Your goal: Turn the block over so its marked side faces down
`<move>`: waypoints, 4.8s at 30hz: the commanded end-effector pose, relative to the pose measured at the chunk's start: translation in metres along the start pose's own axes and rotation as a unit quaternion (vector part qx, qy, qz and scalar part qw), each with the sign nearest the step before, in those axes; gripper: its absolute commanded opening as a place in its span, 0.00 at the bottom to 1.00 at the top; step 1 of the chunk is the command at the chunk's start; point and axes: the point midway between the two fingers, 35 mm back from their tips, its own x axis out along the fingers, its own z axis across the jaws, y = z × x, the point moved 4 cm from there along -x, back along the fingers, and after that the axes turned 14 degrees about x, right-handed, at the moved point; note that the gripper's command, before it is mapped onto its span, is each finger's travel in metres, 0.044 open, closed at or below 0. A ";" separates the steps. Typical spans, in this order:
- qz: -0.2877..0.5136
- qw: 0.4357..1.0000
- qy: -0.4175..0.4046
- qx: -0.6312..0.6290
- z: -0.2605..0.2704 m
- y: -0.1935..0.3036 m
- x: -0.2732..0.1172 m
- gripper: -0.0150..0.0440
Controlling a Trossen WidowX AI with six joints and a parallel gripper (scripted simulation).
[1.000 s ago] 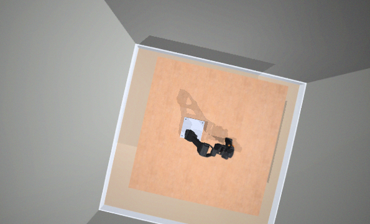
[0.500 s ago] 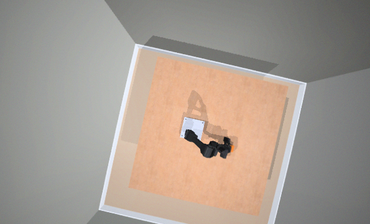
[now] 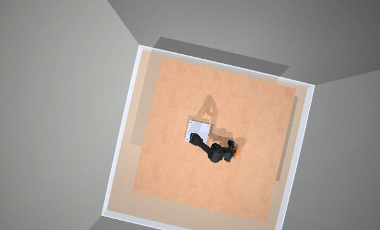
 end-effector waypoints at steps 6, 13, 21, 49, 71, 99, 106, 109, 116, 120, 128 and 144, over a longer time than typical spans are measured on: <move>-0.007 1.000 -0.004 0.003 0.001 -0.001 -0.001 0.25; -0.007 1.000 -0.004 0.003 0.001 -0.001 -0.001 0.34; -0.007 1.000 -0.004 0.003 0.001 -0.001 -0.001 0.70; -0.007 1.000 -0.004 0.003 0.001 -0.001 -0.001 1.00; 0.143 0.989 0.034 0.005 0.008 -0.040 -0.002 1.00; 0.241 0.969 0.057 0.001 0.018 -0.071 -0.041 1.00; 0.306 0.949 0.072 0.005 0.020 -0.087 -0.025 1.00; 0.350 0.933 0.082 0.006 0.022 -0.097 -0.017 1.00; 0.447 0.888 0.107 0.006 0.027 -0.118 -0.005 1.00; 0.501 0.857 0.121 0.003 0.031 -0.129 -0.003 1.00; 0.520 0.845 0.126 0.001 0.031 -0.133 -0.003 1.00; 0.520 0.845 0.126 0.001 0.024 -0.098 0.015 1.00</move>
